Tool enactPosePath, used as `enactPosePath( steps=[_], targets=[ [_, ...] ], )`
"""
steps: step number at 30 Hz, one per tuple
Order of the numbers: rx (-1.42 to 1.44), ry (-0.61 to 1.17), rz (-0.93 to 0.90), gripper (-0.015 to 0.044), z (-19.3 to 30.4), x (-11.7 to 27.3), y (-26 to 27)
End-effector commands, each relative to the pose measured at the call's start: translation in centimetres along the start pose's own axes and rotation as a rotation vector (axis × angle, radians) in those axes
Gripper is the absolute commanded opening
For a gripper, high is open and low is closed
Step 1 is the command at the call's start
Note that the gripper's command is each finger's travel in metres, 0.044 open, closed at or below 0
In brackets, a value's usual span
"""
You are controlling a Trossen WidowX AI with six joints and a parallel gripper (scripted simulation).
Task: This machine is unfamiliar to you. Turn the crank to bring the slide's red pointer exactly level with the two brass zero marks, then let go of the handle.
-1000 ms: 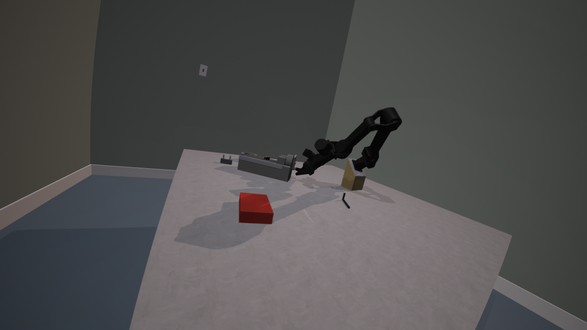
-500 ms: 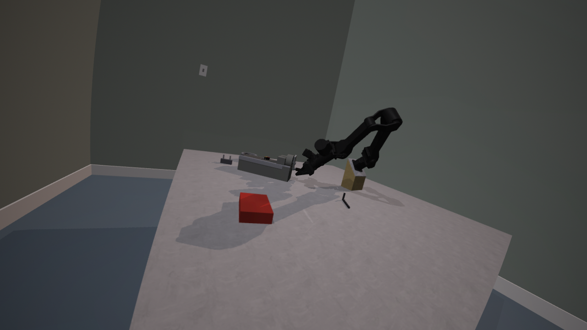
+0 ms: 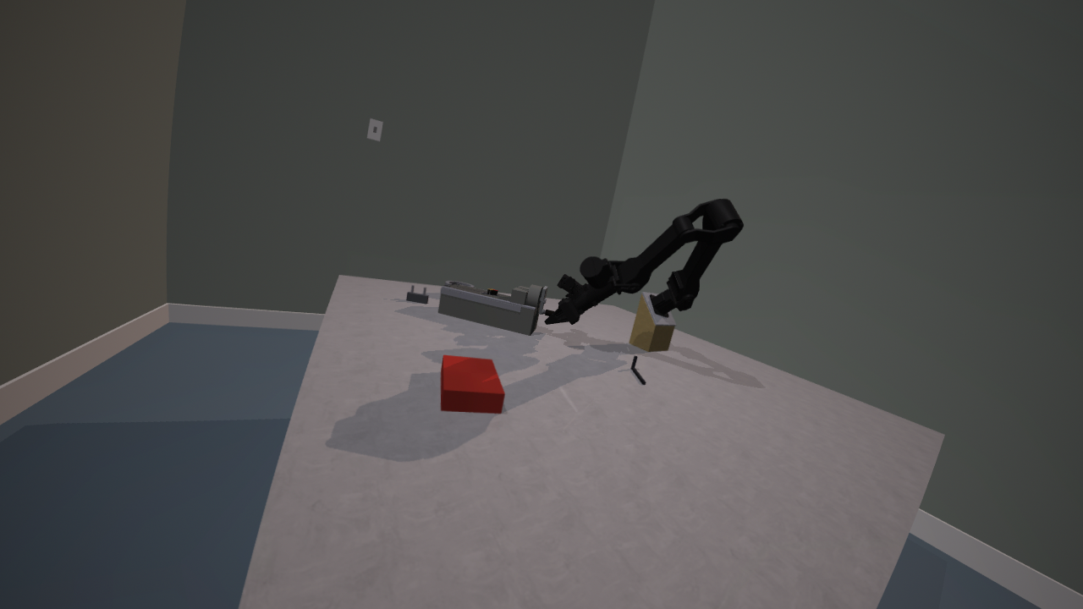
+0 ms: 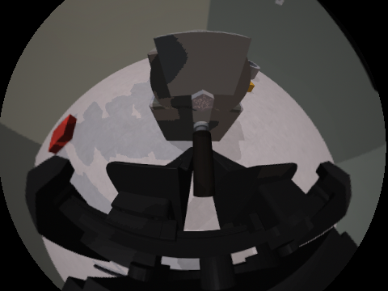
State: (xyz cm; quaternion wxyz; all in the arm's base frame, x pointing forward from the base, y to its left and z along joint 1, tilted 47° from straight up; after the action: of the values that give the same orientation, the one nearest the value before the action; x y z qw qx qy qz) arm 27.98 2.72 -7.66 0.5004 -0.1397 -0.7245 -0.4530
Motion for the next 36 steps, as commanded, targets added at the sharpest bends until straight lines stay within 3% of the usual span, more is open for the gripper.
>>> enactPosePath(
  steps=[1, 36],
  targets=[
    [0.01, 0.008, -0.024, 0.0, 0.09, -0.05, 0.79],
    [0.01, 0.008, -0.024, 0.0, 0.06, 0.06, 1.21]
  ],
)
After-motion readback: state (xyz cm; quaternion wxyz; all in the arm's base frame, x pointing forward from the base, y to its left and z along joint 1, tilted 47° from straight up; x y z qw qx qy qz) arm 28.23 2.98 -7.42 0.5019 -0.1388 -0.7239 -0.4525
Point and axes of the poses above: the point midway between the two fingers, 35 mm back from their tips, its own x axis back along the fingers, its own y axis across the jaws, z = x × y, the point moved 5 cm from there along x, back along the fingers, and after that the axes turned 4 degrees about -x, right-handed, at the moved point
